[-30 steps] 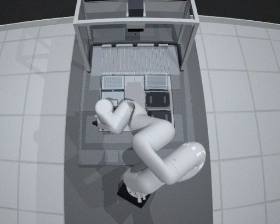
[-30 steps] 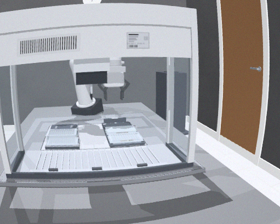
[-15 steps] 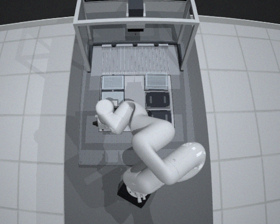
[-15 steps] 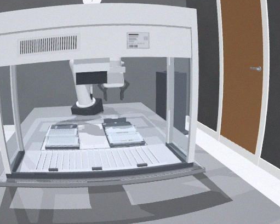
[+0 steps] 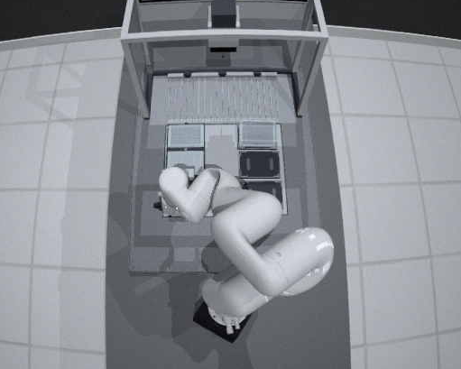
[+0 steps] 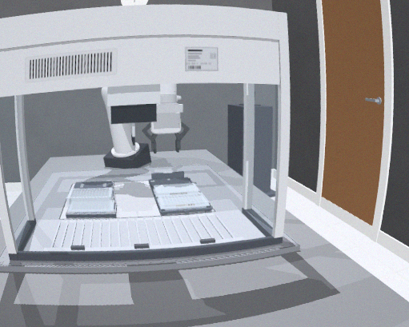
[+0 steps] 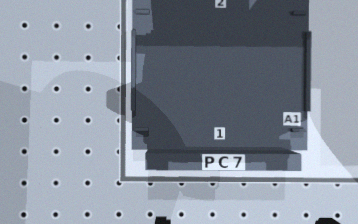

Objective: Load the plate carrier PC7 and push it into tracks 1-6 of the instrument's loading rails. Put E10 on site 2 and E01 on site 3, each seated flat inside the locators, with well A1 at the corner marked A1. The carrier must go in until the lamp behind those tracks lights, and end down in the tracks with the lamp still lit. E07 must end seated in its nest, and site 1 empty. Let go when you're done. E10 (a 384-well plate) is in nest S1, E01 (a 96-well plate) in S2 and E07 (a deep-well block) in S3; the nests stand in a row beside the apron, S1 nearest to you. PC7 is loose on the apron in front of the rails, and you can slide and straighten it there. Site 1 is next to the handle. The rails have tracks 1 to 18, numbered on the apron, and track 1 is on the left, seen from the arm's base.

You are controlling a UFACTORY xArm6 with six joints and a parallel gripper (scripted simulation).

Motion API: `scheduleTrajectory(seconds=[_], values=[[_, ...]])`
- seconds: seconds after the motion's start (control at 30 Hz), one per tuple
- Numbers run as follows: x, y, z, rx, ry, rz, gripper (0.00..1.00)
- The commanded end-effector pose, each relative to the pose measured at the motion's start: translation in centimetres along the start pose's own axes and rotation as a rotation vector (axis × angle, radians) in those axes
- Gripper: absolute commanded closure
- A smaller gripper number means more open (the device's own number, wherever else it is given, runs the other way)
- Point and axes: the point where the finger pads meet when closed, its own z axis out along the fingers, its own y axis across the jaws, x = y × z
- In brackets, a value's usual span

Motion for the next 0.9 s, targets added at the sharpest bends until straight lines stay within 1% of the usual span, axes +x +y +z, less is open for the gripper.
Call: scheduleTrajectory(seconds=[0.0, 0.87], values=[[0.2, -0.1, 0.8, 0.002, 0.004, 0.001, 0.18], [0.2, -0.1, 4.8, 0.002, 0.003, 0.001, 0.18]])
